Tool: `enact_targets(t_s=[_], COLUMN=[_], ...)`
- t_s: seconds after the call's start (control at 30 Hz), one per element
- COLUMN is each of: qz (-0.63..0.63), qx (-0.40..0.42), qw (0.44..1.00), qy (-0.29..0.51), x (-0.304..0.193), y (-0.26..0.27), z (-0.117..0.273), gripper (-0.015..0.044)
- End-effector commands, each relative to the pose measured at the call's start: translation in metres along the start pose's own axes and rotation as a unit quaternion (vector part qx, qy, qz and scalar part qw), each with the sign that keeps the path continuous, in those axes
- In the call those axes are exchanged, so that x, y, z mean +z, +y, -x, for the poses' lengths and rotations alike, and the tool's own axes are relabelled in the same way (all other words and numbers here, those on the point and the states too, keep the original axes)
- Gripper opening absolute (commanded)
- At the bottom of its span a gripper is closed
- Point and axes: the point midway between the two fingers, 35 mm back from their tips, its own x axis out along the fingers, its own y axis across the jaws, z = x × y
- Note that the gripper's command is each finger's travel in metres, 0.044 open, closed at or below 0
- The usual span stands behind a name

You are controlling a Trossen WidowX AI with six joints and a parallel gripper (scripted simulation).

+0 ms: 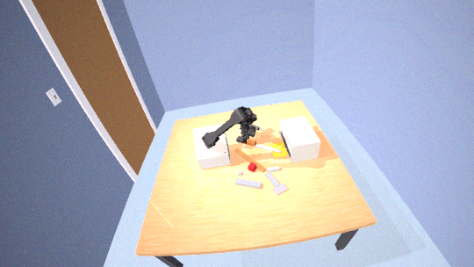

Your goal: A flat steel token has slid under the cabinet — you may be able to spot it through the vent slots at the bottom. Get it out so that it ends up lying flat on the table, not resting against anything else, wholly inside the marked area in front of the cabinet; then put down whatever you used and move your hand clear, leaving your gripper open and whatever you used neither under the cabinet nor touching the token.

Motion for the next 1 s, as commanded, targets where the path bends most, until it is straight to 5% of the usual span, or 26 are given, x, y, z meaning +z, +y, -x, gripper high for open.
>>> enact_targets(t_s=[0.0,0.97], qz=[-0.002,-0.004], qx=[0.001,0.000], qw=[1.000,1.000], qy=[-0.002,-0.002], x=[0.005,0.029], y=[-0.004,-0.029], z=[0.001,0.001], gripper=[0.0000,0.0000])
